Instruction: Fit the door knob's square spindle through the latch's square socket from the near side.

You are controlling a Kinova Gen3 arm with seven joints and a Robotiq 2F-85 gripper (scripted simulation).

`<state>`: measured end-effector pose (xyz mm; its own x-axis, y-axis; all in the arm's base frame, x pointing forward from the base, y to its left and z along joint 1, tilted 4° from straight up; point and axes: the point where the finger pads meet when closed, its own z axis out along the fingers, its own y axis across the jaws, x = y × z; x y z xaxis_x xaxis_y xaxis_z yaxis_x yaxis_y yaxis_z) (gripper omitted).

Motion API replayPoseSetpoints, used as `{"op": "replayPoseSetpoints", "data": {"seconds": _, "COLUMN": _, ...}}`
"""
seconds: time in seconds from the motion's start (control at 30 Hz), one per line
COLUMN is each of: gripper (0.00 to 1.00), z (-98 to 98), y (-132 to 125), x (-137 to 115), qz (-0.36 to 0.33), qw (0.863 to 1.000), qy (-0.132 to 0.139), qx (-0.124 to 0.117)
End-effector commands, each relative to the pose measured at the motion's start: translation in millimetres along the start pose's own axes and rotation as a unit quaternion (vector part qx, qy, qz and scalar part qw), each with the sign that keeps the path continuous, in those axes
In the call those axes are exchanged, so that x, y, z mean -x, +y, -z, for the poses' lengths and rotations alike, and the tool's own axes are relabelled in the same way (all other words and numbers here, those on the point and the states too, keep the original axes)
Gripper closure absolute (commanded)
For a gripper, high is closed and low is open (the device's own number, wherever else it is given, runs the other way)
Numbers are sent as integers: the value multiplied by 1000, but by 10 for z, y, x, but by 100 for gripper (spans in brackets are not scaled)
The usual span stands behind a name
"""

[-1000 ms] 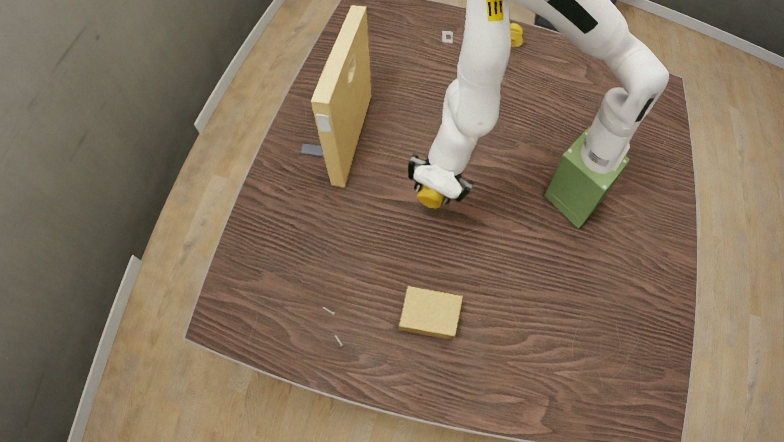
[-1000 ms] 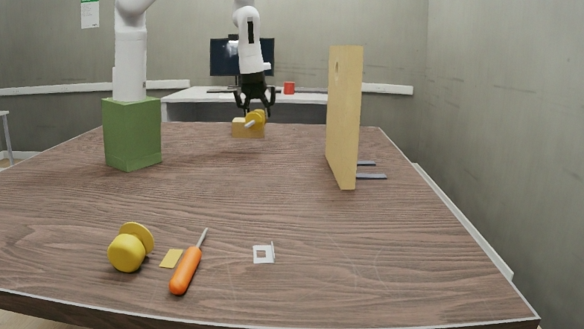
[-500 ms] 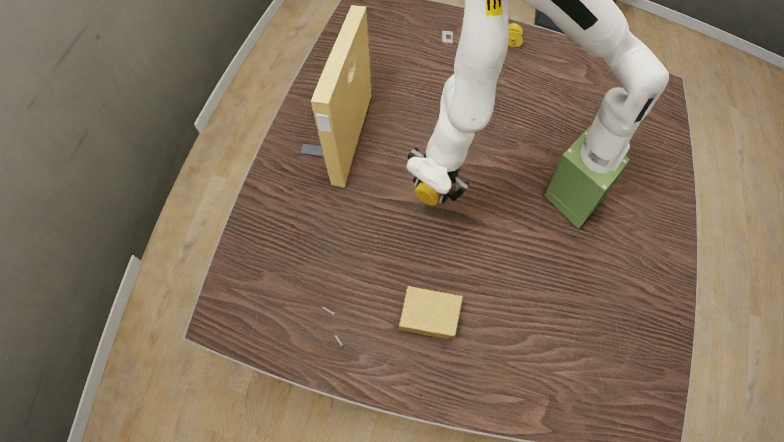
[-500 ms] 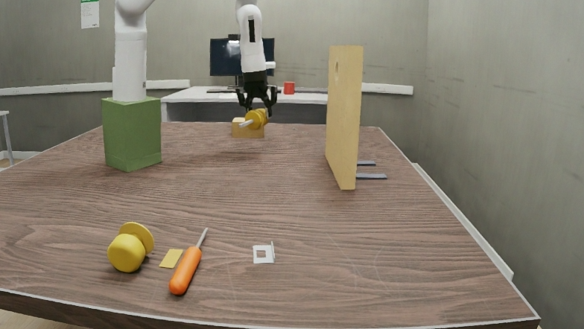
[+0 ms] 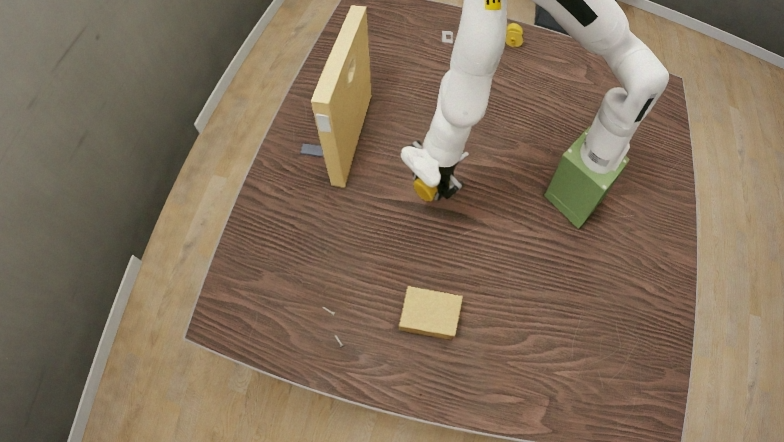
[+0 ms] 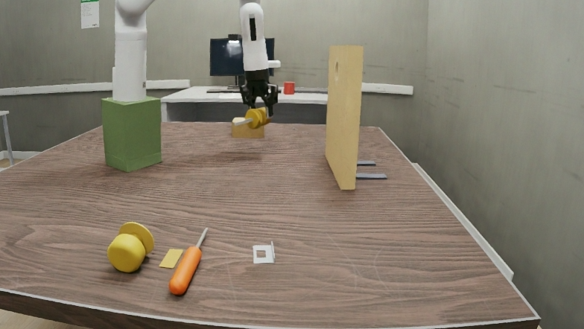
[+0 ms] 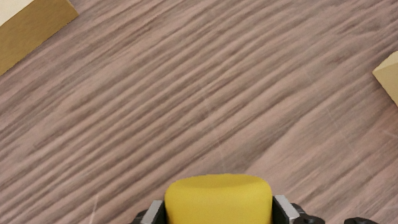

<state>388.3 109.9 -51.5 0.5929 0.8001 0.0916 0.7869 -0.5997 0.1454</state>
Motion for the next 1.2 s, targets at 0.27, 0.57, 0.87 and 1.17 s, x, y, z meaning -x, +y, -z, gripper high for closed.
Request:
{"op": "replayPoseSetpoints", "data": {"seconds": 0.27, "gripper": 37, "z": 45, "y": 88, "x": 0, "qz": -74, "qw": 997, "qy": -2, "qx": 0}}
{"op": "replayPoseSetpoints", "data": {"seconds": 0.57, "gripper": 37, "z": 82, "y": 159, "x": 17, "qz": -154, "qw": 988, "qy": -6, "qx": -1}}
{"op": "replayPoseSetpoints", "data": {"seconds": 0.87, "gripper": 37, "z": 114, "y": 217, "x": 31, "qz": -218, "qw": 976, "qy": -9, "qx": -1}}
{"op": "replayPoseSetpoints", "data": {"seconds": 1.17, "gripper": 37, "z": 159, "y": 293, "x": 52, "qz": -301, "qw": 953, "qy": -13, "qx": -1}}
